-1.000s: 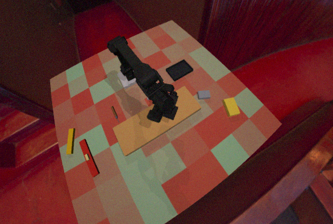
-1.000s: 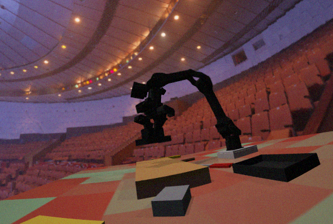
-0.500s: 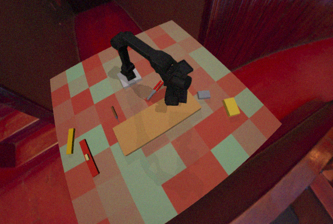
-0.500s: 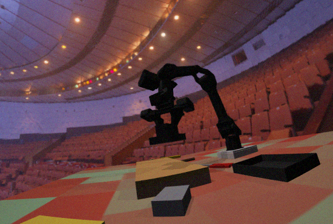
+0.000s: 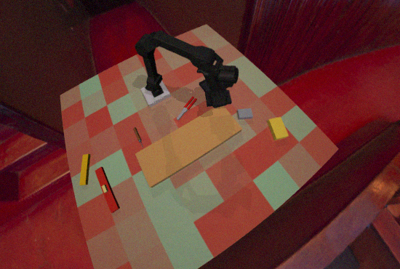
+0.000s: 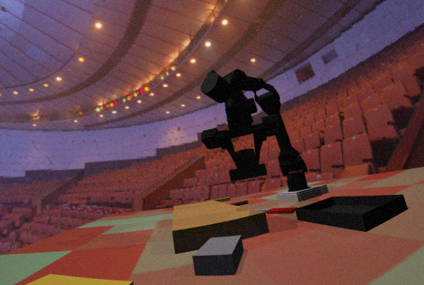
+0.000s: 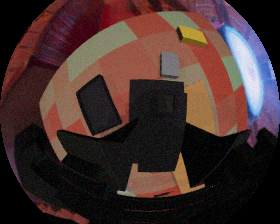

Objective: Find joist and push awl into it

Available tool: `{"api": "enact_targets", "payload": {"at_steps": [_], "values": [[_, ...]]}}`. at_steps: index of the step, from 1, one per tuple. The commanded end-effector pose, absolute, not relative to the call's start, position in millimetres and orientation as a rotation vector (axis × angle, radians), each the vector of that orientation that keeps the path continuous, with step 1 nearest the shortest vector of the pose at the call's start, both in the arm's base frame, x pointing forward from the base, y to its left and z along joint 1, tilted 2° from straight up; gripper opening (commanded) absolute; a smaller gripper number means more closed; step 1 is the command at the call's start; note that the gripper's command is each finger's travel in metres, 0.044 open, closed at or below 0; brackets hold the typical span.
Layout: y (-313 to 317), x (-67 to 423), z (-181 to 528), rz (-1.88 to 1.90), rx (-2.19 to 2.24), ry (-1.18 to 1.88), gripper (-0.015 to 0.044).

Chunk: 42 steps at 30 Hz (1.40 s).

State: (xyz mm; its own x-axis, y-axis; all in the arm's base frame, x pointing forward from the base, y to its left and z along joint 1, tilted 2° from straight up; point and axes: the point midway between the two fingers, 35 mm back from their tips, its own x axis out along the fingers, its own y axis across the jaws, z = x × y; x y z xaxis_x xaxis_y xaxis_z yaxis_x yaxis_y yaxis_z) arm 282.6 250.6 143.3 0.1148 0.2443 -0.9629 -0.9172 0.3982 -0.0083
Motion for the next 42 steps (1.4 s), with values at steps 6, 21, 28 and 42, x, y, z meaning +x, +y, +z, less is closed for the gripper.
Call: {"api": "enact_targets", "payload": {"at_steps": [6,21,28,42], "values": [[290.6,233.4,143.4,1.118,-0.842,1.076,0.0000],[333.0,146.5,135.5,1.330,-0.994,0.994,0.0000],[337.7,131.4,133.9,1.365,-1.019,0.979,0.0000],[340.2,132.4,112.9,1.365,-1.019,0.979,0.0000]]}}
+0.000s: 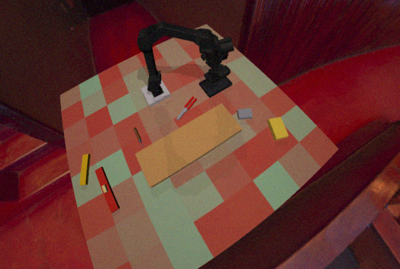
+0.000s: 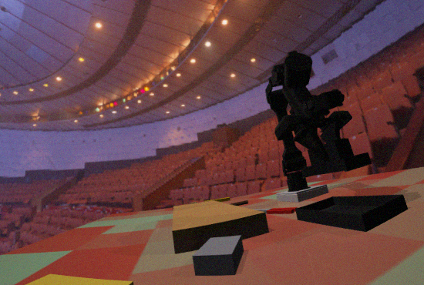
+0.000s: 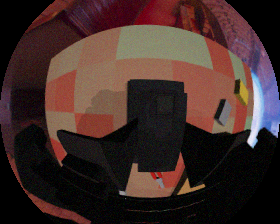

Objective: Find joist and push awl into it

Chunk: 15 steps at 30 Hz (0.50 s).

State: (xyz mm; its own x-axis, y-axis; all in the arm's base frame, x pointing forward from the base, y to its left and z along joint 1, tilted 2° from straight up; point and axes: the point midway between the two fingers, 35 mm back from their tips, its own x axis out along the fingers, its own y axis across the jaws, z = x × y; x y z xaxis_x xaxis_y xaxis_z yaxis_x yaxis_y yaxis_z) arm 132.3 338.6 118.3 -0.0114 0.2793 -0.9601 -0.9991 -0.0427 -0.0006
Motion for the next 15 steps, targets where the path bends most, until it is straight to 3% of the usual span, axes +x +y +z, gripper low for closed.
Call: {"api": "enact_targets", "payload": {"at_steps": [1,15], "values": [[340.3,132.4,111.1,1.365,-1.019,0.979,0.0000],[341.2,132.7,87.1,1.365,-1.019,0.979,0.0000]]}}
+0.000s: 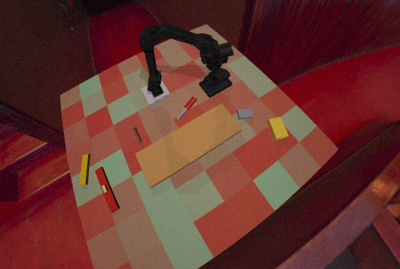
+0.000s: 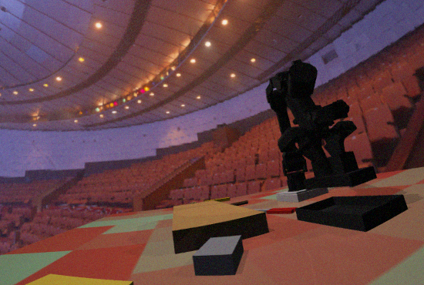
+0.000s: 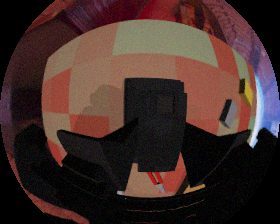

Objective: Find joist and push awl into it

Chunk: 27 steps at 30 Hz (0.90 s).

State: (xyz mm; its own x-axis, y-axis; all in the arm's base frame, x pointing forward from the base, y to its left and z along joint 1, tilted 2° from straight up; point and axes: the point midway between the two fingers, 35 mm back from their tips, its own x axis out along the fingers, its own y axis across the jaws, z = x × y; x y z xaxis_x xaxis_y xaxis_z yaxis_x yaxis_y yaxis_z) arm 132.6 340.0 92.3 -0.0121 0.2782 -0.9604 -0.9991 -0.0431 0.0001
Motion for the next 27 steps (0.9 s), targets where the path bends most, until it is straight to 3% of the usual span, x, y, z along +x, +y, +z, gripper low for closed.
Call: {"api": "enact_targets", "payload": {"at_steps": [1,27], "values": [[341.2,132.7,85.4,1.365,-1.019,0.979,0.0000],[339.0,131.4,46.8,1.365,-1.019,0.980,0.0000]]}}
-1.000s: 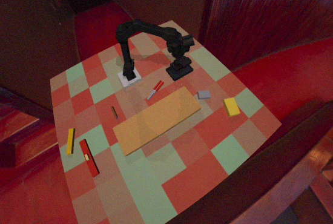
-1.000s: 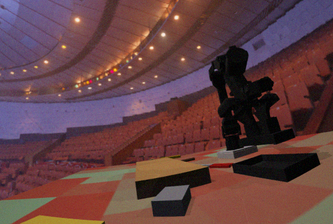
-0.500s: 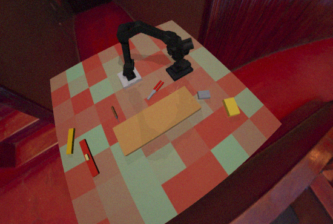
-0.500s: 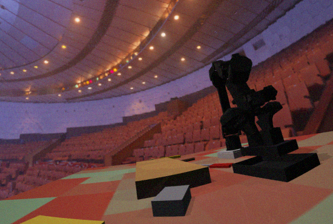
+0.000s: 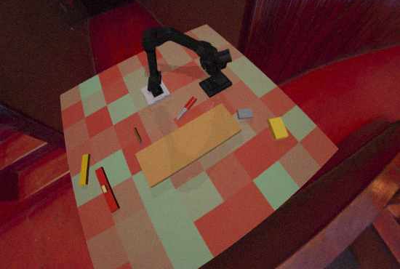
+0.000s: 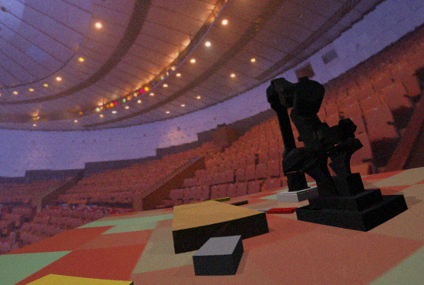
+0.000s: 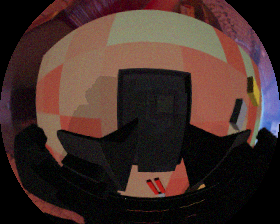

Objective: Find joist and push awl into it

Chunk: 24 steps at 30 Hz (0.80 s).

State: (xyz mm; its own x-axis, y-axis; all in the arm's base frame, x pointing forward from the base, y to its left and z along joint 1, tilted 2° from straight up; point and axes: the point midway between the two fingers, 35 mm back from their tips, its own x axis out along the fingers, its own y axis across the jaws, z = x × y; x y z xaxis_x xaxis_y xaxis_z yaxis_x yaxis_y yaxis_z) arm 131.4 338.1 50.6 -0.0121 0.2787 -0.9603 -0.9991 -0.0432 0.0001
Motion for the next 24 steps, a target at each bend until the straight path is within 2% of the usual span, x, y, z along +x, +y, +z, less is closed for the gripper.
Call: {"api": "enact_targets", "payload": {"at_steps": [1,11,24], "values": [[339.0,131.4,45.2,1.365,-1.019,0.980,0.0000],[338.5,131.1,33.6,1.365,-1.019,0.980,0.0000],[337.6,131.1,37.9,1.365,-1.026,0.985,0.0341]]}}
